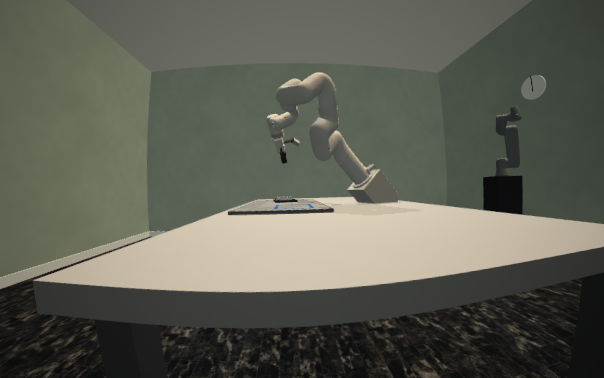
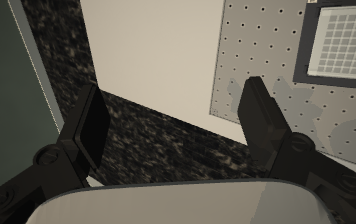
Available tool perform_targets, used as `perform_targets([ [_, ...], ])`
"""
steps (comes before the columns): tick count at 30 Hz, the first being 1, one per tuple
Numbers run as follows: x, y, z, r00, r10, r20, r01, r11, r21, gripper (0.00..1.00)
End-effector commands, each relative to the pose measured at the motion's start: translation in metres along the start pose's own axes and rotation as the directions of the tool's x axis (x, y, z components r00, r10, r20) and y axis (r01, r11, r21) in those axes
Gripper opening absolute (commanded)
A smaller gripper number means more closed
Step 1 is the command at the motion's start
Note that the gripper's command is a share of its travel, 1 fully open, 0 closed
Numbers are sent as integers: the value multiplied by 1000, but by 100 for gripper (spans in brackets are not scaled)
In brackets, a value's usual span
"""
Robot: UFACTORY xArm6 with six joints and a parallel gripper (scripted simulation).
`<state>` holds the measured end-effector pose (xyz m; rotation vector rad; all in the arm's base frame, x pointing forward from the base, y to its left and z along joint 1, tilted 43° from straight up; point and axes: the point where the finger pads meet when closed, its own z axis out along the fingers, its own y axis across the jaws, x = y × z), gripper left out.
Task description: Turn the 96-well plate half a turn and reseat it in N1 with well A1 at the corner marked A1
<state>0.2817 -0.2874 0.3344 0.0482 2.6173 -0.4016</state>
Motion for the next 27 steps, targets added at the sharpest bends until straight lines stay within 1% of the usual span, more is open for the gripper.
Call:
perform_targets([
  [1, -1, -1, -1, 1000, 0, 2, 0, 1000, 2, 100],
  [17, -1, -1, -1, 1000, 0, 2, 0, 1000, 2, 100],
  [18, -2, 4, 1, 999, -33, 4, 33, 999, -1, 100],
  [22, -3, 8, 3, 986, -164, 13, 165, 986, -15, 100],
  [24, -3, 8, 3, 973, -229, 18, 229, 973, -22, 100],
  [27, -3, 14, 7, 946, -324, 28, 325, 945, -31, 100],
])
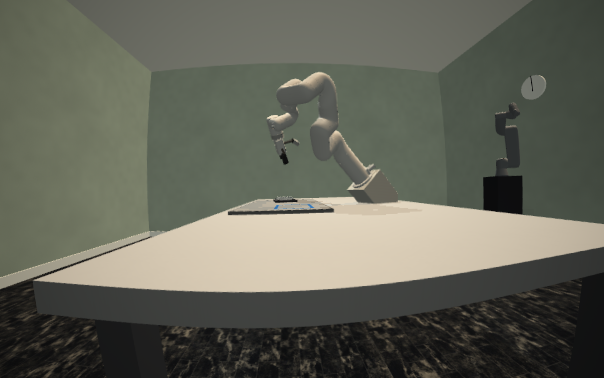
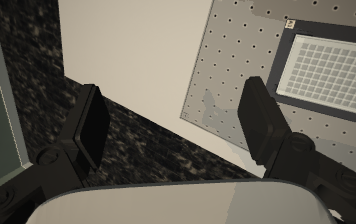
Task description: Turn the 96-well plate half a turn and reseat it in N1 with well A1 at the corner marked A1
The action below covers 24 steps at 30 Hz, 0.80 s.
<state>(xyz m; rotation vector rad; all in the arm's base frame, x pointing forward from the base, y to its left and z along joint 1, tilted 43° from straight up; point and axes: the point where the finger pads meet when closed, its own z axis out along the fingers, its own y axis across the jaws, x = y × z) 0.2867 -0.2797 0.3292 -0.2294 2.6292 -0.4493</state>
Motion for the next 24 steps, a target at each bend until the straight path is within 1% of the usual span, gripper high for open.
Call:
perform_targets([
  [1, -2, 4, 2, 987, -157, 23, 157, 987, -18, 100],
  [4, -3, 7, 4, 967, -253, 34, 254, 967, -26, 100],
  [7, -3, 7, 4, 961, -273, 36, 274, 961, -27, 100],
  [9, -5, 14, 7, 941, -335, 45, 337, 941, -31, 100],
  [17, -7, 20, 10, 824, -560, 82, 564, 825, -35, 100],
  [22, -9, 26, 13, 722, -683, 107, 689, 724, -28, 100],
  [24, -9, 26, 13, 722, -683, 107, 689, 724, -28, 100],
])
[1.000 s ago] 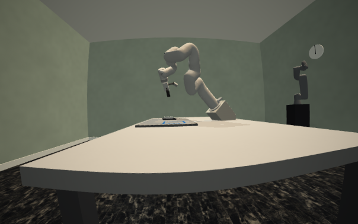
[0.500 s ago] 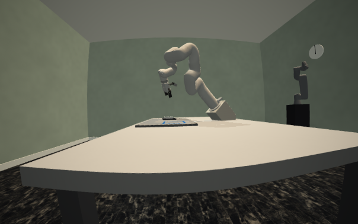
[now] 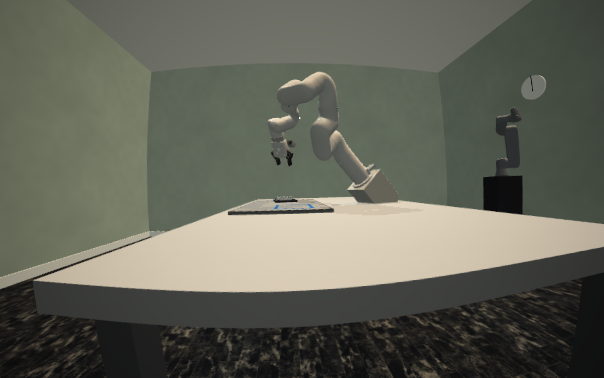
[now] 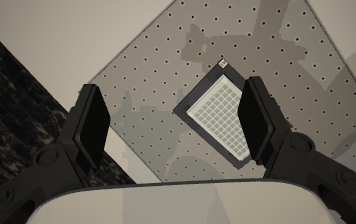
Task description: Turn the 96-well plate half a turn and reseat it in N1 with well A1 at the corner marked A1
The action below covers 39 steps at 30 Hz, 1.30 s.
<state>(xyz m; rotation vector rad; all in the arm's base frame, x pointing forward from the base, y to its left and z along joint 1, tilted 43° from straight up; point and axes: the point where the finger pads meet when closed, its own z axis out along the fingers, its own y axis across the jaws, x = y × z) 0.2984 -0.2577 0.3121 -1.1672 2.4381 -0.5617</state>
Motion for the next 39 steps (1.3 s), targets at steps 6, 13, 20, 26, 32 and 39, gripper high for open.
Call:
perform_targets([
  [6, -9, 4, 5, 964, -261, 49, 261, 965, 4, 100],
  [13, -17, 9, 10, 881, -467, 76, 467, 884, 18, 100],
  [20, -22, 13, 13, 793, -602, 93, 601, 798, 36, 100],
  [26, -27, 16, 16, 657, -746, 107, 744, 664, 66, 100],
  [32, -32, 19, 19, 507, -855, 112, 850, 517, 100, 100],
  [39, -40, 24, 23, 358, -927, 108, 919, 371, 133, 100],
])
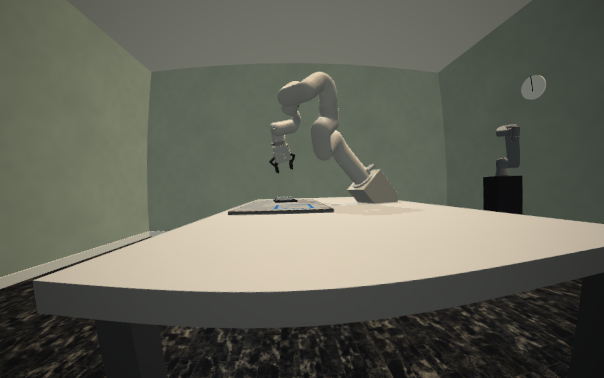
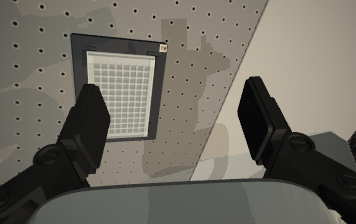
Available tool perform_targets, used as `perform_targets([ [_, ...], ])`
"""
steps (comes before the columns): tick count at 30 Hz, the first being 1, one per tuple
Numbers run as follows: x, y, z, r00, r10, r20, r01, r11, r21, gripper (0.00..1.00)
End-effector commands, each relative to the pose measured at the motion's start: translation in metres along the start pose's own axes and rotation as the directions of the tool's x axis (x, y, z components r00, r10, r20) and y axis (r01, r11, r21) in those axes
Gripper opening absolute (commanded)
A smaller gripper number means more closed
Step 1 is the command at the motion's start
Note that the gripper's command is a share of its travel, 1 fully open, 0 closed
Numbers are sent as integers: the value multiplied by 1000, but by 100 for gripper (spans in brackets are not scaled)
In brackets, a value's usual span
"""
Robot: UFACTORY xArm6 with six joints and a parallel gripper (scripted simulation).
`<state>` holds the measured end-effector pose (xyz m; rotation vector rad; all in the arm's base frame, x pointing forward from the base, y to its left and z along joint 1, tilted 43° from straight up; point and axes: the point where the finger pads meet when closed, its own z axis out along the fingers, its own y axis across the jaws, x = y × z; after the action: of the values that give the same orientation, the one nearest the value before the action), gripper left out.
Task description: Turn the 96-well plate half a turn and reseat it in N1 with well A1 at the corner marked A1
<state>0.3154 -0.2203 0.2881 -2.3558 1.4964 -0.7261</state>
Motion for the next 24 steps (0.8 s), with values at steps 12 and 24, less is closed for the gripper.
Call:
perform_targets([
  [12, -11, -7, 8, 906, -423, 19, 421, 905, 64, 100],
  [24, -24, -14, 16, 681, -733, -7, 728, 675, 117, 100],
])
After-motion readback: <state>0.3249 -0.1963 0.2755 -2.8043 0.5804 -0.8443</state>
